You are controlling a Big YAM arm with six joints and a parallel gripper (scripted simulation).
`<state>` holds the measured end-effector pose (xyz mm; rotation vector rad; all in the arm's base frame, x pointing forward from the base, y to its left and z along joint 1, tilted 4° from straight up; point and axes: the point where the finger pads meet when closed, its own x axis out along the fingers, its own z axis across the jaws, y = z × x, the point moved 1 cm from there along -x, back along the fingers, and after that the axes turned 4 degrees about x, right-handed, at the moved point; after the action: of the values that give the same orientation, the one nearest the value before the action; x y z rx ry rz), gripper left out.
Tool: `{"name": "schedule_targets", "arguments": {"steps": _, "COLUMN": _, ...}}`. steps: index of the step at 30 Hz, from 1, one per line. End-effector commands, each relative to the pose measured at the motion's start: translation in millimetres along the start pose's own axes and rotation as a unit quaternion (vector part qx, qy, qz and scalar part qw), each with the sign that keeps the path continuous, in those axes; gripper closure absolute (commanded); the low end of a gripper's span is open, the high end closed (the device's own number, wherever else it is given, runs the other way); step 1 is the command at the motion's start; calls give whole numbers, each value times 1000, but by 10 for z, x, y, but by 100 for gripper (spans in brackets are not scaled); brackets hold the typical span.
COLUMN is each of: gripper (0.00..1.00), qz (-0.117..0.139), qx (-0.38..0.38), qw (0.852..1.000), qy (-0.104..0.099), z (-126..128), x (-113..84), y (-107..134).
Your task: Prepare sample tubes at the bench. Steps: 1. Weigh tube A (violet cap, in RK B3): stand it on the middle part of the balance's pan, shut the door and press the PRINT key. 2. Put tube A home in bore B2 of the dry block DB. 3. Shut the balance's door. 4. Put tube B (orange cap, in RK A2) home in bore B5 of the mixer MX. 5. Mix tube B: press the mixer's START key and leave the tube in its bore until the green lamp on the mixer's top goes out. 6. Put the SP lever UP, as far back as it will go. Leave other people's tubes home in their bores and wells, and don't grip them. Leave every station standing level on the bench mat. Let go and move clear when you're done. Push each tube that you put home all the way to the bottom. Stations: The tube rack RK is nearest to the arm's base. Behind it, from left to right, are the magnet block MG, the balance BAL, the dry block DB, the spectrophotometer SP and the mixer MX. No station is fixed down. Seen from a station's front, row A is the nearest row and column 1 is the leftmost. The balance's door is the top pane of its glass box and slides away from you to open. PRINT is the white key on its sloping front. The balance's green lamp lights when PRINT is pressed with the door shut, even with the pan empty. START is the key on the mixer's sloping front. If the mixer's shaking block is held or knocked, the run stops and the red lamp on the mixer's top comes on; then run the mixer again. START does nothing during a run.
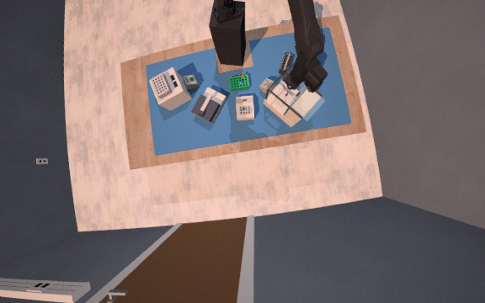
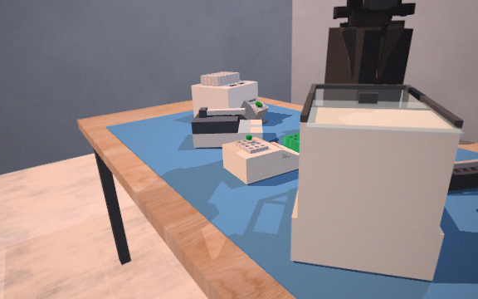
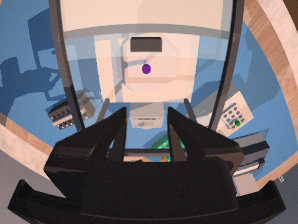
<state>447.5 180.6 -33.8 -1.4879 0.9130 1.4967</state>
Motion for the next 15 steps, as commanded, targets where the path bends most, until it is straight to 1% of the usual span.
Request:
{"name": "schedule_targets", "arguments": {"steps": 1, "gripper": 64, "qz": 1, "qx": -1, "qw": 1000, "qy": -2, "z": 24, "x": 105, "y": 13}}
{"name": "schedule_targets", "arguments": {"steps": 15, "gripper": 64, "qz": 1, "qx": -1, "qw": 1000, "qy": -2, "z": 61, "x": 340, "y": 18}}
